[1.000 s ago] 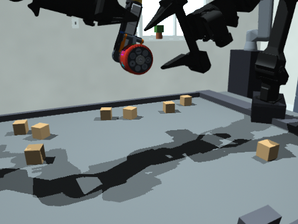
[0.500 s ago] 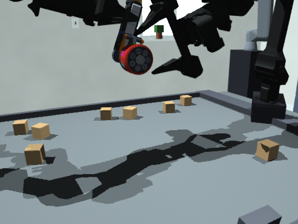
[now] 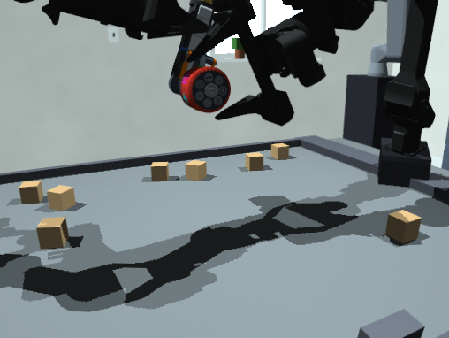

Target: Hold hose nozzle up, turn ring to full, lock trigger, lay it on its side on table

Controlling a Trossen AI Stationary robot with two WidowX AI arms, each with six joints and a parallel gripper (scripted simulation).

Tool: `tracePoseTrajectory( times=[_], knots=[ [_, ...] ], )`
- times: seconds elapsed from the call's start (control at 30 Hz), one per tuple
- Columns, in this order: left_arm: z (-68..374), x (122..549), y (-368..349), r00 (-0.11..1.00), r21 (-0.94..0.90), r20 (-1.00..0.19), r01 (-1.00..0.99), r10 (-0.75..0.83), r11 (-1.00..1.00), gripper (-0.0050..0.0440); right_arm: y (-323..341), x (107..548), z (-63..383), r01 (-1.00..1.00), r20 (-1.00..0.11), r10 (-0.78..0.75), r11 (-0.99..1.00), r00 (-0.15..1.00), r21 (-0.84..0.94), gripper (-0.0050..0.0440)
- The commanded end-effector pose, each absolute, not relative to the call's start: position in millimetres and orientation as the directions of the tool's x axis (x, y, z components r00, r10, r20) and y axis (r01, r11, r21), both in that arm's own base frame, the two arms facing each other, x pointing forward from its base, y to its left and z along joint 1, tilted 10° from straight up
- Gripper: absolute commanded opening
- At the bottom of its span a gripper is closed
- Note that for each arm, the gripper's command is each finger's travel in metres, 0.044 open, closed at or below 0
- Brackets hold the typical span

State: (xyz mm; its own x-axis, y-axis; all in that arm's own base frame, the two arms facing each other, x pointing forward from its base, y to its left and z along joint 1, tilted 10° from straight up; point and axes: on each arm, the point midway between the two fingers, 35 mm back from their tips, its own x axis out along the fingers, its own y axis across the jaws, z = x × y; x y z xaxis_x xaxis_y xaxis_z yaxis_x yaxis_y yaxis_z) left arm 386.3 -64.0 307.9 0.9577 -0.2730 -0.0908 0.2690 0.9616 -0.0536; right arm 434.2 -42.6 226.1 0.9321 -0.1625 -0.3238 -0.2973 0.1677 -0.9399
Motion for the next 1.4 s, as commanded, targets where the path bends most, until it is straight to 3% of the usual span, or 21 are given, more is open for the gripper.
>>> tracePoseTrajectory(
  times=[0.0, 0.1, 0.13, 0.7, 0.73, 1.1, 1.37],
  knots=[
    [328, 384, -63, 0.961, -0.049, -0.040, 0.270, -0.272, 0.962, 0.0173, -43, 441, 238, -0.267, -0.293, -0.160, 0.164, 0.943, -0.950, 0.0408],
    [328, 384, -63, 0.961, -0.049, -0.040, 0.270, -0.272, 0.962, 0.0173, -43, 441, 238, -0.267, -0.293, -0.160, 0.164, 0.943, -0.950, 0.0408],
    [328, 384, -63, 0.961, -0.049, -0.040, 0.270, -0.272, 0.962, 0.0173, -43, 441, 239, -0.267, -0.292, -0.160, 0.164, 0.943, -0.950, 0.0000],
    [328, 384, -63, 0.961, -0.049, -0.040, 0.270, -0.272, 0.962, 0.0173, -43, 441, 238, -0.267, -0.293, -0.160, 0.164, 0.943, -0.950, 0.0000],
    [328, 384, -63, 0.961, -0.049, -0.040, 0.270, -0.272, 0.962, 0.0173, -43, 439, 235, -0.212, -0.237, -0.172, 0.155, 0.956, -0.965, 0.0000],
    [328, 384, -63, 0.961, -0.049, -0.040, 0.270, -0.272, 0.962, 0.0173, -42, 439, 229, -0.025, -0.049, -0.206, 0.117, 0.977, -0.993, 0.0000],
    [328, 384, -63, 0.962, -0.049, -0.040, 0.270, -0.272, 0.962, 0.0173, -43, 440, 230, -0.039, -0.063, -0.203, 0.120, 0.977, -0.992, 0.0000]
  ],
)
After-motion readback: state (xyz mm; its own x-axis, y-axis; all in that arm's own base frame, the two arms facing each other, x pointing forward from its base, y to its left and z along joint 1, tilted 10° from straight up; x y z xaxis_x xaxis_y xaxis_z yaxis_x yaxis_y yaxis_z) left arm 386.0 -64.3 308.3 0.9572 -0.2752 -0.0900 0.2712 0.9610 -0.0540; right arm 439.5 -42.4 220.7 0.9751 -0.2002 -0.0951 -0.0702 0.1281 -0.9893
